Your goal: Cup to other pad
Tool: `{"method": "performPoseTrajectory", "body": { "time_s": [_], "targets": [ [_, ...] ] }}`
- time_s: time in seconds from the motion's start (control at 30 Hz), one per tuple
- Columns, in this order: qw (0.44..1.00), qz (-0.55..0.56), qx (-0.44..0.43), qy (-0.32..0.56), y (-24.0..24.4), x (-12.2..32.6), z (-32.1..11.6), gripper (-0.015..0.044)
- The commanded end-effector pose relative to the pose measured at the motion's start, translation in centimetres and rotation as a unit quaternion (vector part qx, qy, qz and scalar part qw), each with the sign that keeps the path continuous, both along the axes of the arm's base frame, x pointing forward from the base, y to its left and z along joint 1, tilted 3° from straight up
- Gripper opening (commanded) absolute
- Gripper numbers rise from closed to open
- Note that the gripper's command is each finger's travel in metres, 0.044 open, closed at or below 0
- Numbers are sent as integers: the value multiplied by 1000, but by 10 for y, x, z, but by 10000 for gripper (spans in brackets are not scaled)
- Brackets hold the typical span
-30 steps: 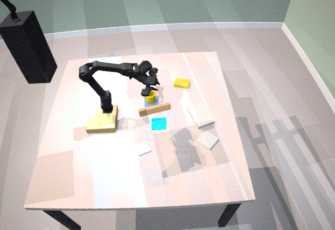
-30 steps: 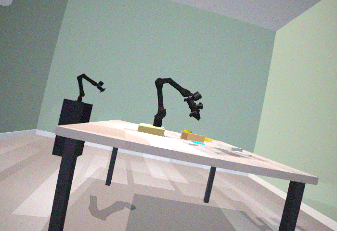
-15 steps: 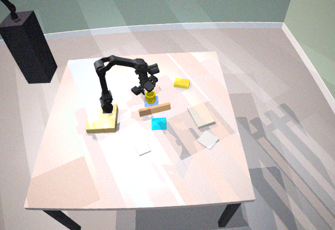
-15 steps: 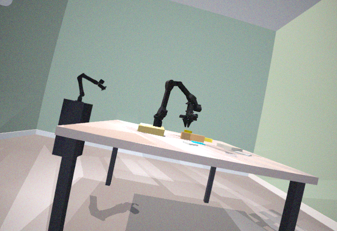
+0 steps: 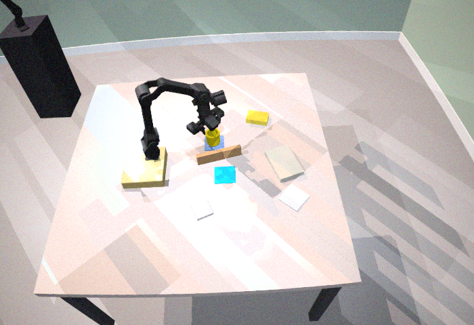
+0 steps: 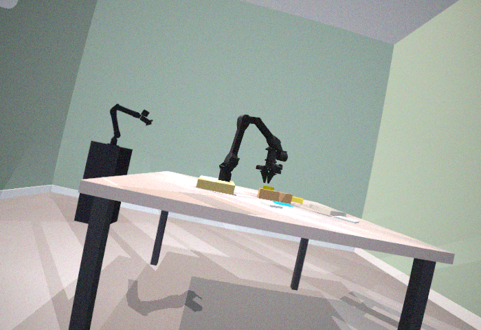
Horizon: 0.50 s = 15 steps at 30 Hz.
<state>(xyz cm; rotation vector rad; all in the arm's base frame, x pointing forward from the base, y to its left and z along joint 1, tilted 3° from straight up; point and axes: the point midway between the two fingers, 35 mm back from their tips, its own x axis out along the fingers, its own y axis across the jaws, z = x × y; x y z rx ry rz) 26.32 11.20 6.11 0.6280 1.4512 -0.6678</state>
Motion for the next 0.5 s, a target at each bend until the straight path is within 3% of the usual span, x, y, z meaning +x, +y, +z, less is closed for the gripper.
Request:
{"method": "performPoseTrajectory", "body": {
  "time_s": [0.0,0.47],
  "targets": [
    [1000,-3,-4,5,-1,-1,-10,167],
    [1000,-3,-4,5,-2,-1,-33,167]
  ]
}}
